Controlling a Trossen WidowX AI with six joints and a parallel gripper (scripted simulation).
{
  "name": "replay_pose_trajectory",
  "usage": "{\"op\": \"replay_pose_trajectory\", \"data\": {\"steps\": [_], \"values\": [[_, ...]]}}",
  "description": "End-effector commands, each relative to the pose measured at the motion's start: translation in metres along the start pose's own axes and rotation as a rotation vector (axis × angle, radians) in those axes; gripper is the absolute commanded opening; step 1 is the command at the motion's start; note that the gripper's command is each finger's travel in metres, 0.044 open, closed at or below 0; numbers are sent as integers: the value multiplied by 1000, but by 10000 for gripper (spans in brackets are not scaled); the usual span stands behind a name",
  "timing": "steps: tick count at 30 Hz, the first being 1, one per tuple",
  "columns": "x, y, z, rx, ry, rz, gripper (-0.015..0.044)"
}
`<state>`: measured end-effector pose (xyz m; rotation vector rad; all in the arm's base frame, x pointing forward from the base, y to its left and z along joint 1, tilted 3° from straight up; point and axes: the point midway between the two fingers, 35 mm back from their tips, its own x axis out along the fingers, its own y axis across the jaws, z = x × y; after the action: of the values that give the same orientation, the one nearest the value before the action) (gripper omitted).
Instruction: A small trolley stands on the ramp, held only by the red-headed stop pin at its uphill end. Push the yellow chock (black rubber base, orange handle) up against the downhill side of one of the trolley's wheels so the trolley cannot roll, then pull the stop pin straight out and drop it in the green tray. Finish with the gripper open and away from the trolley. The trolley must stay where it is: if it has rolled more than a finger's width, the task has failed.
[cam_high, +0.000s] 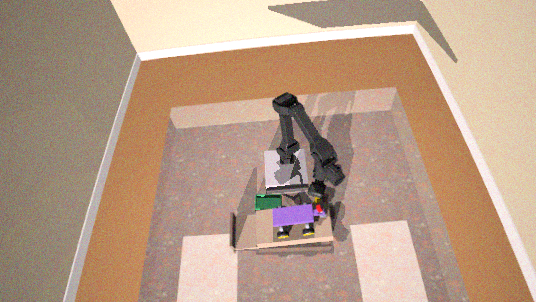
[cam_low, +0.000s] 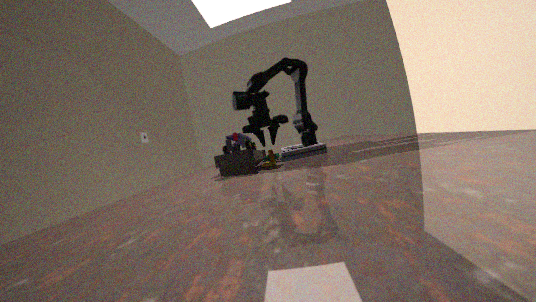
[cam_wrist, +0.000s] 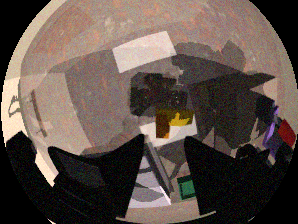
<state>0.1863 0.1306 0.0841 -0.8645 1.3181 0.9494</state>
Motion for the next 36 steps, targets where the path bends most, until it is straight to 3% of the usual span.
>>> {"op": "replay_pose_trajectory", "data": {"steps": [1,36], "values": [[7,0,-1,3,5,0,190],[53,1,-2,3,5,1,190]]}}
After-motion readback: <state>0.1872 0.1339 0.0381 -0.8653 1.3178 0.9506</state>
